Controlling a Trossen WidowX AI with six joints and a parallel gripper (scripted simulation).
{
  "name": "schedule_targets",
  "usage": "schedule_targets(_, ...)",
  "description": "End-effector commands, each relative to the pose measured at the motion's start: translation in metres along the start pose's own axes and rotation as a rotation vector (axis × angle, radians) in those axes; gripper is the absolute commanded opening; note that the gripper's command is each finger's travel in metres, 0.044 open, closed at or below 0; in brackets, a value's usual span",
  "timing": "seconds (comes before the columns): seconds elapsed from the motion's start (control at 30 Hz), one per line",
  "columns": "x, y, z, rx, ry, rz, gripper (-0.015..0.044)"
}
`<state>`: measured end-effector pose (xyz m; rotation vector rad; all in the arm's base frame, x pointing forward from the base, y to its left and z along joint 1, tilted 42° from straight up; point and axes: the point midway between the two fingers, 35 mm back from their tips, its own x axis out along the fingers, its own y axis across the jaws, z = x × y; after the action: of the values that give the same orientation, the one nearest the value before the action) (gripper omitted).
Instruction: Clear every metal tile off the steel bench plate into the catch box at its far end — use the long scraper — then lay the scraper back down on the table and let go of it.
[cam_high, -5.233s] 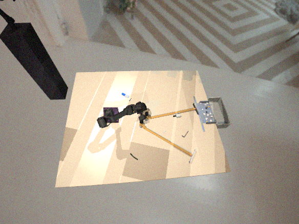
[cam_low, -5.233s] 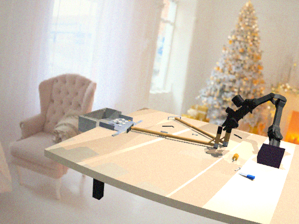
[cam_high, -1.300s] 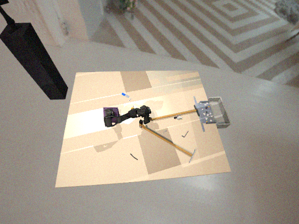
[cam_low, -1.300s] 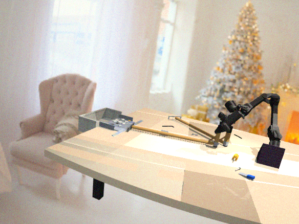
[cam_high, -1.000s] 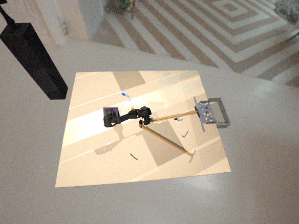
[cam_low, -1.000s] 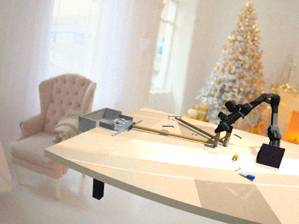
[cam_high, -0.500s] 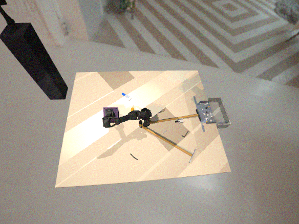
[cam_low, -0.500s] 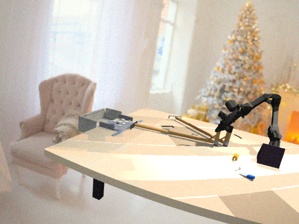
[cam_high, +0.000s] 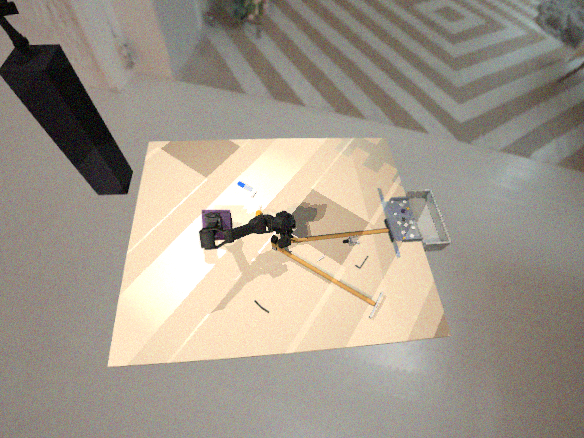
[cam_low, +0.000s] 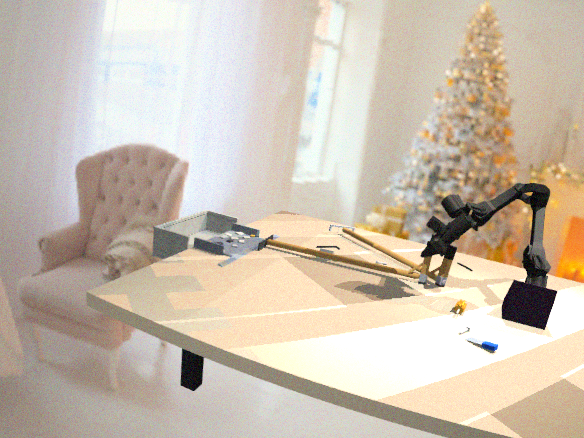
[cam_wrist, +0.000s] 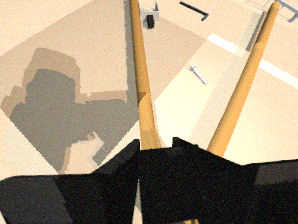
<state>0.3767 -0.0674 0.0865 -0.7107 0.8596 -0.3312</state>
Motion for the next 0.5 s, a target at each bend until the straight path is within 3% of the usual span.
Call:
schedule_targets(0.0,0.000,0.006,-0.001,0.006,0.003,-0.001,0.0000)
schedule_targets(0.47,-0.002,0.024,-0.002,0.008,0.003,-0.001,0.0000)
